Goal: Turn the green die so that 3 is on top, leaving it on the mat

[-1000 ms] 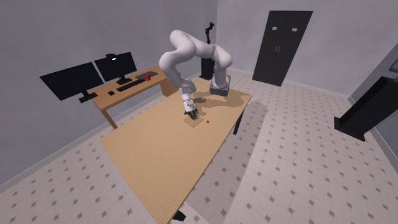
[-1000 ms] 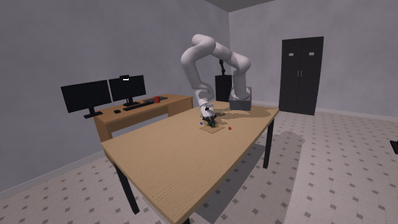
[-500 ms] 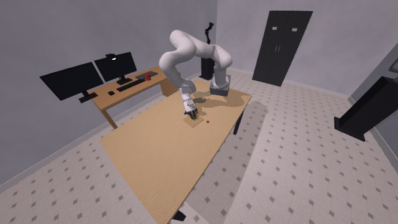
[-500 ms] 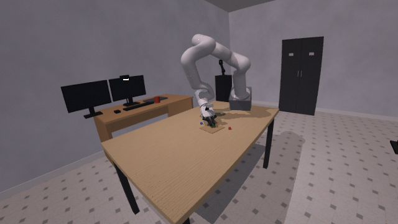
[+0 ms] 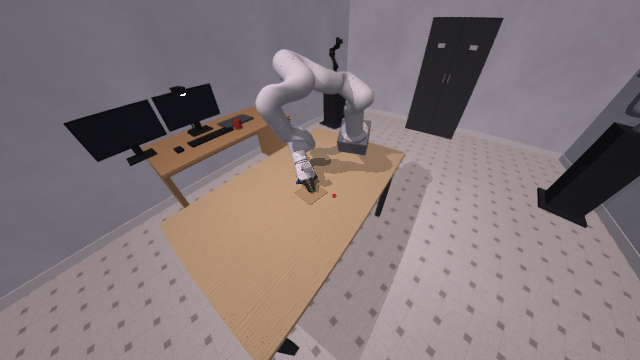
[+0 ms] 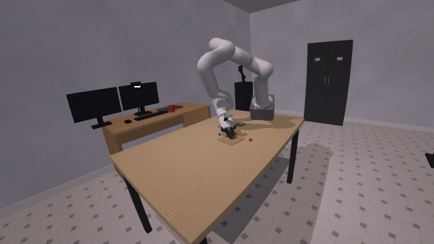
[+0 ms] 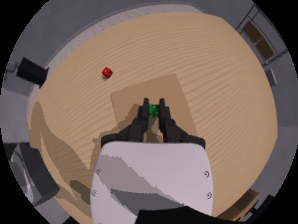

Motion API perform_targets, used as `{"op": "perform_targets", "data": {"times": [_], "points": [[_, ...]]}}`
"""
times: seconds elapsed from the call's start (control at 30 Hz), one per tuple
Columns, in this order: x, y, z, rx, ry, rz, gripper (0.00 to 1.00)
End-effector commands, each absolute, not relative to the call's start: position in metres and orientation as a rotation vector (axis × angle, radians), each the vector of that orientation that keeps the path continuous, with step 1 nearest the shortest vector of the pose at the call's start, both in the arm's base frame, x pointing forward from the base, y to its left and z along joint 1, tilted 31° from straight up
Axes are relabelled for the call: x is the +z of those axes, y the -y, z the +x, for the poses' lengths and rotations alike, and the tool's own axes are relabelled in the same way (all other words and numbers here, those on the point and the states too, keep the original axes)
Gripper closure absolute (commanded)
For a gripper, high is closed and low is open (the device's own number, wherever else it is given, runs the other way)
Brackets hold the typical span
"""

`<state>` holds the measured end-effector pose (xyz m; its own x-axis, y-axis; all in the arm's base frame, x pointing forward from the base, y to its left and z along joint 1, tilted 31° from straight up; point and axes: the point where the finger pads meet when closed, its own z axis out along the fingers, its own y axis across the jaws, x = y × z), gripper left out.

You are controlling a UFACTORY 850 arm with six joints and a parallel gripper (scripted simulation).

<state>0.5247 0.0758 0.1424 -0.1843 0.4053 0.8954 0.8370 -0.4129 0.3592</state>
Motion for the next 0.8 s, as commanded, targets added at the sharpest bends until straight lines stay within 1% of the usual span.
{"op": "perform_targets", "data": {"times": [0.0, 0.77], "points": [[0.1402, -0.0763, 0.5263, -1.627, 1.432, -1.719, 0.89], [0.1362, -0.0773, 0.5285, -1.627, 1.432, -1.719, 0.89]]}}
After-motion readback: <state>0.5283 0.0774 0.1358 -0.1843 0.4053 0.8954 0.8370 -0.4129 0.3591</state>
